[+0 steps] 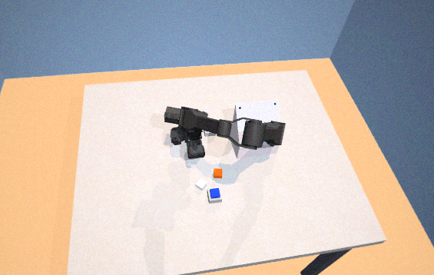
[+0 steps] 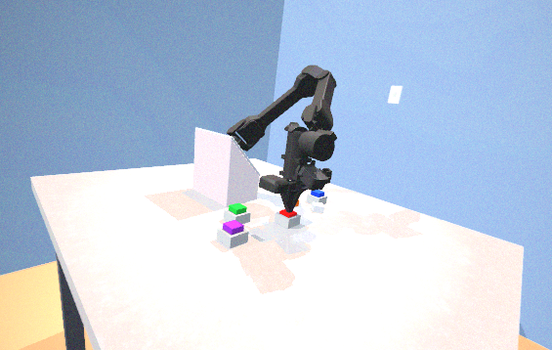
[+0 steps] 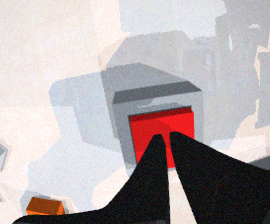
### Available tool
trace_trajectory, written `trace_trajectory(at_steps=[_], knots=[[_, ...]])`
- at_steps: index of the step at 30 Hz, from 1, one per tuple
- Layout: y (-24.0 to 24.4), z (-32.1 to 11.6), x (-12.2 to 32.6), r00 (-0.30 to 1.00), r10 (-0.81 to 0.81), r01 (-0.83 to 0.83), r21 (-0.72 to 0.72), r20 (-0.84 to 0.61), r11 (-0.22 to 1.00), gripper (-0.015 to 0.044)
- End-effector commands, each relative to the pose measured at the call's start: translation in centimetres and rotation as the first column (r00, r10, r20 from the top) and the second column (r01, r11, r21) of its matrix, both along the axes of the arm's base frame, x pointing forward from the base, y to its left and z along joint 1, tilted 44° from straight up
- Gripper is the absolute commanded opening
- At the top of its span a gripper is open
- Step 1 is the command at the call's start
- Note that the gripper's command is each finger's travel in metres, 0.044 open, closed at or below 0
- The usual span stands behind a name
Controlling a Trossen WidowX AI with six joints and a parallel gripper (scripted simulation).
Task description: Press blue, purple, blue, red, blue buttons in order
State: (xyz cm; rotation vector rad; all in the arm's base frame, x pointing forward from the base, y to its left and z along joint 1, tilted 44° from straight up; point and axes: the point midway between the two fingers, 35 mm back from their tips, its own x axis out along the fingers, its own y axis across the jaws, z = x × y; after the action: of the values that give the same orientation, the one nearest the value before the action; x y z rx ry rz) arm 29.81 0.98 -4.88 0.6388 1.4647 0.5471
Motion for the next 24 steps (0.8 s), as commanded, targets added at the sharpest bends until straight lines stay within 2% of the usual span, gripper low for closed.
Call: trace_trajectory(at_steps=[1,6,10,15,20,24], knots=[[0.2,-0.1,-0.2,1.000,0.002,-0.002,0.004,-0.010,1.000,0.0020],[0.2,-0.1,-0.2,1.000,0.002,-0.002,0.004,-0.010,1.000,0.0020],[-2.0,2.1,-0.2,1.000,0.002,-0.002,0.003,-0.009,1.000,0.0020],[-2.4,2.5,-0.3,1.000,0.002,-0.002,0.003,-0.010,1.000,0.0020],[-6.3,6.6,-0.4,1.000,0.002,-0.002,0.001,-0.011,1.000,0.0020],[-6.5,6.8,-0.5,1.000,0.002,-0.002,0.001,-0.011,1.000,0.0020]])
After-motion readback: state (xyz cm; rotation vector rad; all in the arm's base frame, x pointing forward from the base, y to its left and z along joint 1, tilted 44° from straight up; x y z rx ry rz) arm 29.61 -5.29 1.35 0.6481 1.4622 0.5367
